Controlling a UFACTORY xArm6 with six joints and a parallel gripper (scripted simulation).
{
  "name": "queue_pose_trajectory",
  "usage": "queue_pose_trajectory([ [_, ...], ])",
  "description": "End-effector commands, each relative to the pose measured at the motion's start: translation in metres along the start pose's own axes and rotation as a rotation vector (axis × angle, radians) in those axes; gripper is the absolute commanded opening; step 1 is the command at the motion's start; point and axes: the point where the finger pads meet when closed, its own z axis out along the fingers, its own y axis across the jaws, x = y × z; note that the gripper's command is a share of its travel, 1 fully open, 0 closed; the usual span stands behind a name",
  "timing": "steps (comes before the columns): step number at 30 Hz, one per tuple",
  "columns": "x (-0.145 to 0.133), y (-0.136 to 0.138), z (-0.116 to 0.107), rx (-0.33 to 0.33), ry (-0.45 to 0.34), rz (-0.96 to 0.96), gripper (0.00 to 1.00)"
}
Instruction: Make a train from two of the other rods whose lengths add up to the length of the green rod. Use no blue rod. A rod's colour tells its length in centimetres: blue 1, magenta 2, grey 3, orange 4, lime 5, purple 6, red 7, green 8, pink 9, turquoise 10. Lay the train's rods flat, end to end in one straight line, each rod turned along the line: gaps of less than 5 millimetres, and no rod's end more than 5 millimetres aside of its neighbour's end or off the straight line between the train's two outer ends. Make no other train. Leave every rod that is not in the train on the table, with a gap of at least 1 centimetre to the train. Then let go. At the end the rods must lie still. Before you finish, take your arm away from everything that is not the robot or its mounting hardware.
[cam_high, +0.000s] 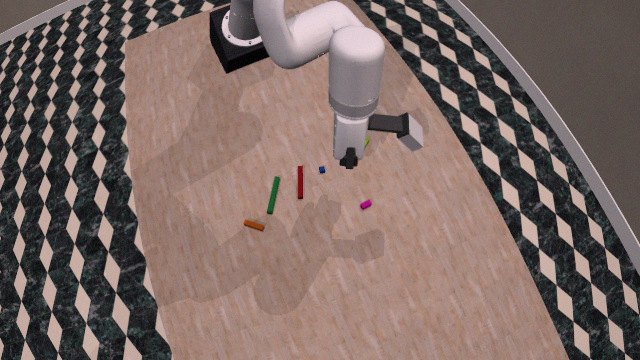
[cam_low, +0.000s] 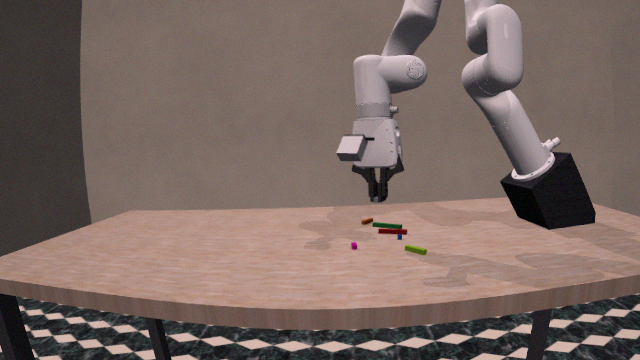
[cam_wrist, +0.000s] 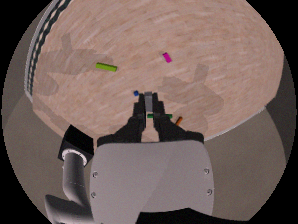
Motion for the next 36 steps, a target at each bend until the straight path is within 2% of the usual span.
queue_pose_trajectory([
  [1,0.001,0.001,0.012,-0.002,0.001,0.0,0.04],
  [5,0.001,0.001,0.029,-0.002,0.001,0.0,0.04],
  [7,0.001,0.001,0.029,-0.002,0.001,0.0,0.04],
  [18,0.002,0.001,0.075,-0.002,0.001,0.0,0.04],
  [36,0.002,0.001,0.082,-0.002,0.001,0.0,0.04],
])
